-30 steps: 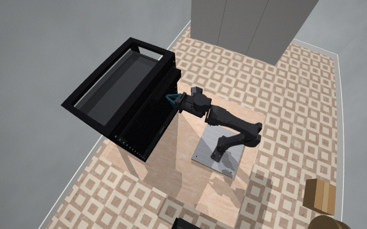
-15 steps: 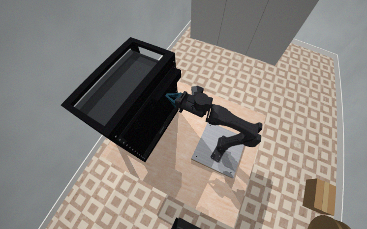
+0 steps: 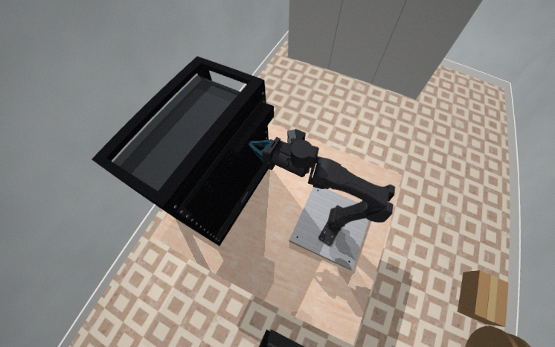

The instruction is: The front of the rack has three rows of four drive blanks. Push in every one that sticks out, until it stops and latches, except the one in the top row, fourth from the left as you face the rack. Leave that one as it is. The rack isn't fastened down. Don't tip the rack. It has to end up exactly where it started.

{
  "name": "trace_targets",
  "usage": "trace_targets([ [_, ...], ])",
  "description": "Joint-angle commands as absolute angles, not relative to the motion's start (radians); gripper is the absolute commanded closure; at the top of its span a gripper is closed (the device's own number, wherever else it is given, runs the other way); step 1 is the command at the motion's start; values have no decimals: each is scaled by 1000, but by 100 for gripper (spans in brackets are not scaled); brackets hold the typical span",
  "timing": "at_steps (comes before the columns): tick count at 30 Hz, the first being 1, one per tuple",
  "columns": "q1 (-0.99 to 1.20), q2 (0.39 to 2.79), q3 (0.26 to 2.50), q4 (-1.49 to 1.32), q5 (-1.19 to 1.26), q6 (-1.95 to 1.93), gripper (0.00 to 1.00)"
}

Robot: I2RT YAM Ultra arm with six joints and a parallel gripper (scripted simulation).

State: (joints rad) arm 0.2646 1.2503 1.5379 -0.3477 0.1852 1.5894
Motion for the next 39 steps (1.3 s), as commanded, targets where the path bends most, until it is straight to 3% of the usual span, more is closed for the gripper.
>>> trace_targets([
  [1, 255, 1269, 1576, -326, 175, 1580, 100],
  [39, 245, 1307, 1607, -317, 168, 1580, 100],
])
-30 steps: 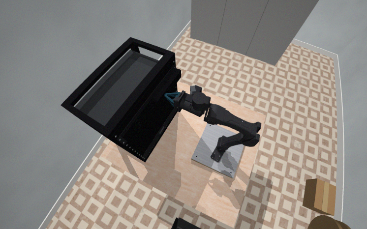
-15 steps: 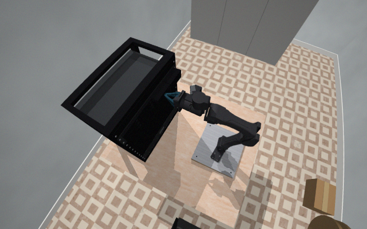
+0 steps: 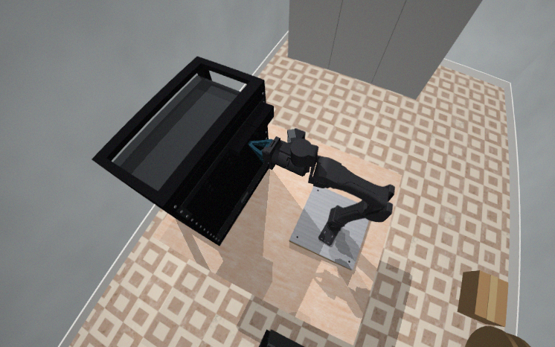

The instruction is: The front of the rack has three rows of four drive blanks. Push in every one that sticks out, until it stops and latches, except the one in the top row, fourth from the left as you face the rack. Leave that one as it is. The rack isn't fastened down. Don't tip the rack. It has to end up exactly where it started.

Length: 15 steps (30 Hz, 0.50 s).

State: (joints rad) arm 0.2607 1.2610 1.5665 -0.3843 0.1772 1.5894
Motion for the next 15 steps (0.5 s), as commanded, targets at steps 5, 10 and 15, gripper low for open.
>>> trace_targets([
  [5, 240, 1333, 1627, -312, 163, 1579, 100],
  [10, 240, 1336, 1632, -314, 163, 1579, 100],
  [15, 240, 1336, 1632, -314, 163, 1579, 100],
])
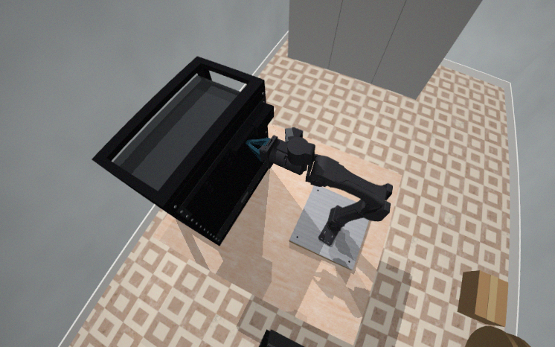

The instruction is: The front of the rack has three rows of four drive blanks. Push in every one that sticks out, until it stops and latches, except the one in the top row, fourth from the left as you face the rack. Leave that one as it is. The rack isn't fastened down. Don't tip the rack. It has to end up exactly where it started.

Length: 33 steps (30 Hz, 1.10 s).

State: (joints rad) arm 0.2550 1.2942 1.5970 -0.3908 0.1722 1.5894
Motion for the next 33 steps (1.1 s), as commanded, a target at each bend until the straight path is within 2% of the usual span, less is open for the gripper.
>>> trace_targets([
  [1, 240, 1336, 1632, -314, 163, 1579, 100],
  [33, 235, 1372, 1665, -311, 158, 1579, 100],
])
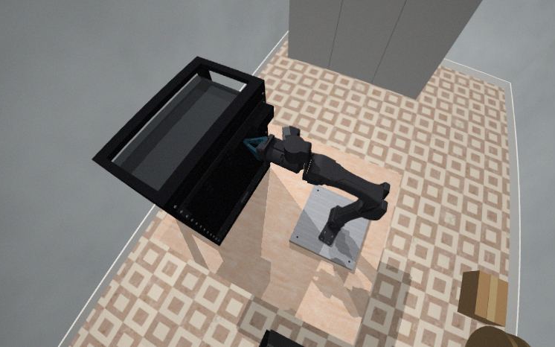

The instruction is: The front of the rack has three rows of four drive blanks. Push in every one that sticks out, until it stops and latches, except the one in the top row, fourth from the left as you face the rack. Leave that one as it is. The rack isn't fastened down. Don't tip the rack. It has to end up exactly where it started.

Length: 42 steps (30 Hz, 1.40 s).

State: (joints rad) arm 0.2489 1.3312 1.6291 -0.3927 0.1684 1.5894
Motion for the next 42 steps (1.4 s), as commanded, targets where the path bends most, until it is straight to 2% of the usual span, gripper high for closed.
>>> trace_targets([
  [1, 235, 1372, 1665, -311, 158, 1579, 100],
  [42, 234, 1388, 1685, -315, 157, 1579, 100],
])
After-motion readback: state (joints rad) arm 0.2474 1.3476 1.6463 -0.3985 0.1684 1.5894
